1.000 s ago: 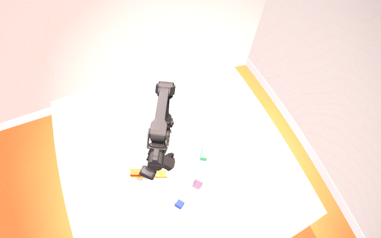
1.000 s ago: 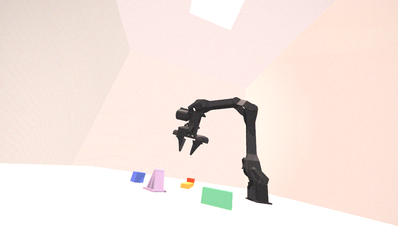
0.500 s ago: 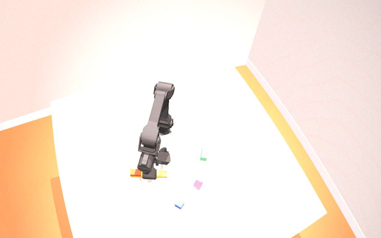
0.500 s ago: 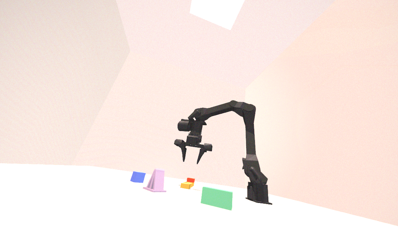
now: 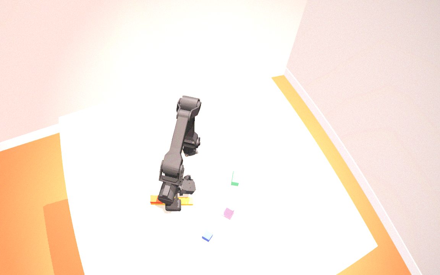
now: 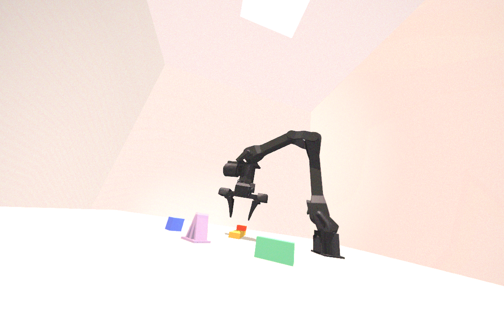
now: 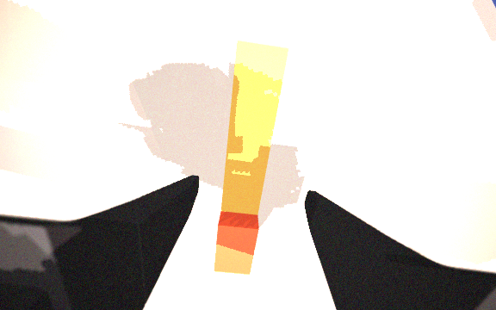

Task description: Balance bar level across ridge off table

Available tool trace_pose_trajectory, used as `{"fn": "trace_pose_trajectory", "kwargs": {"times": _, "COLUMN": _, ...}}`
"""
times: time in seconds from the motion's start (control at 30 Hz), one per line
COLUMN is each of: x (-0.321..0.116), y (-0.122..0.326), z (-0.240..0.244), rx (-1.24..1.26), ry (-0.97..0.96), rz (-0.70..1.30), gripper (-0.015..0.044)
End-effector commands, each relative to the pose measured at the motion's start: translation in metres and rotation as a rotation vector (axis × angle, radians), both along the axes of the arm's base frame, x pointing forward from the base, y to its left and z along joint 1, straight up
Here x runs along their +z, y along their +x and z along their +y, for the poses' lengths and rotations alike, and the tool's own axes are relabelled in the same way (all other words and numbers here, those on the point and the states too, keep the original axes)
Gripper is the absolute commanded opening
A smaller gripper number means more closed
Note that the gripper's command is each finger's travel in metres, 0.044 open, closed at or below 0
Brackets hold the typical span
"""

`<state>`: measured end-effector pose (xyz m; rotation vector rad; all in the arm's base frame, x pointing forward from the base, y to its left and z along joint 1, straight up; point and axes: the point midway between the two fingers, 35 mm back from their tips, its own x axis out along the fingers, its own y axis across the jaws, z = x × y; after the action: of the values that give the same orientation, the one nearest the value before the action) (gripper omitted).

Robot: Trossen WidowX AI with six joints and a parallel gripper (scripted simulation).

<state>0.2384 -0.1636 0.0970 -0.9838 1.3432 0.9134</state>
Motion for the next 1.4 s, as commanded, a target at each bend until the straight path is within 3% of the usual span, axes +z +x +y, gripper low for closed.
{"fn": "trace_pose_trajectory", "kwargs": {"times": 0.0, "x": -0.023, "y": -0.002, "z": 0.002, "rx": 0.007, "ry": 0.014, "rz": 0.011, "gripper": 0.0315}}
{"fn": "trace_pose_trajectory", "kwargs": {"times": 1.27, "x": -0.050, "y": -0.002, "z": 0.002, "rx": 0.007, "ry": 0.014, "rz": 0.011, "gripper": 0.0315}}
{"fn": "trace_pose_trajectory", "kwargs": {"times": 1.37, "x": -0.049, "y": -0.002, "z": 0.002, "rx": 0.001, "ry": 0.010, "rz": 0.015, "gripper": 0.0236}}
